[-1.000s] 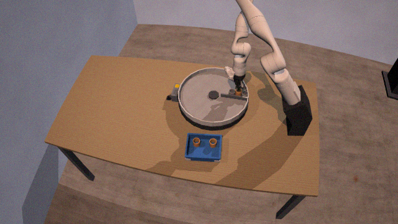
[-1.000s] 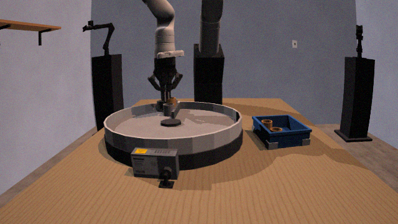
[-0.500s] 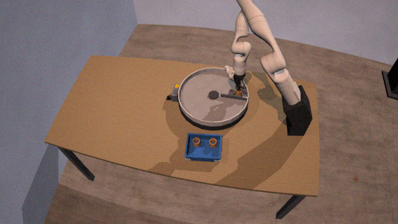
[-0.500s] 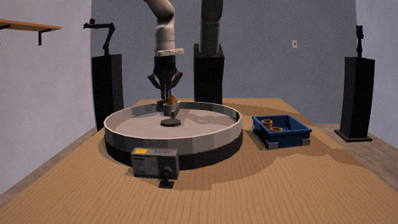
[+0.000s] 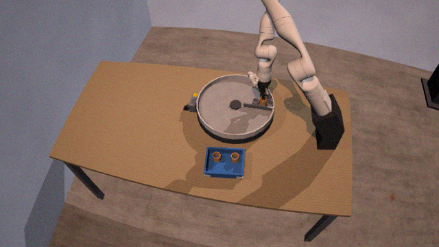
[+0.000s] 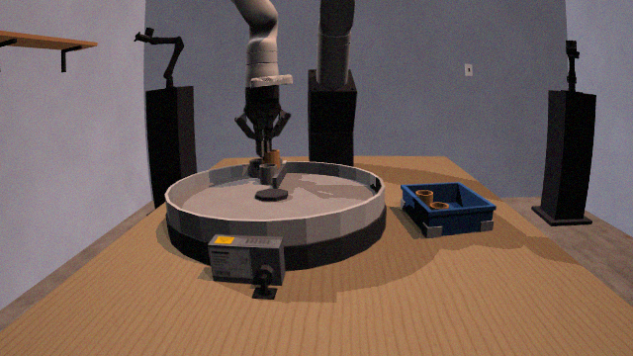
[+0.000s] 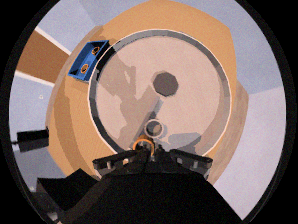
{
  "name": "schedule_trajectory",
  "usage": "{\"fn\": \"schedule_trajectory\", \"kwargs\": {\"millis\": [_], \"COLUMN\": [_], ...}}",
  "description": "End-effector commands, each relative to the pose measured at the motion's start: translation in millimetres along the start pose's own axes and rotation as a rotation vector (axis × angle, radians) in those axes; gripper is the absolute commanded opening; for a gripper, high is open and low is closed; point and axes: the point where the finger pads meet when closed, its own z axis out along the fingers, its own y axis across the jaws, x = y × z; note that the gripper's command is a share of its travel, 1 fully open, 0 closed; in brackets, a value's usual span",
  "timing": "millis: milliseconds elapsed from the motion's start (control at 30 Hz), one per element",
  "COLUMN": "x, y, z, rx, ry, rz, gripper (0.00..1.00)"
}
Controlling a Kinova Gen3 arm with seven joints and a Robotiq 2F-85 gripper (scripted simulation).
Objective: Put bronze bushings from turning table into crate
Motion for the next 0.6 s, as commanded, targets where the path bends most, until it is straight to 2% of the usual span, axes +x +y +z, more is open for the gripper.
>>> {"fn": "schedule_trajectory", "kwargs": {"millis": [0, 400, 567], "x": [-0.5, -0.5, -0.5], "y": [1.6, 1.6, 1.3], "z": [-5.2, -5.2, -12.6], "rx": [-0.005, -0.005, -0.005], "ry": [-0.001, -0.001, -0.001], "rz": [-0.002, -0.002, -0.002], "gripper": [0.0, 0.0, 0.0]}}
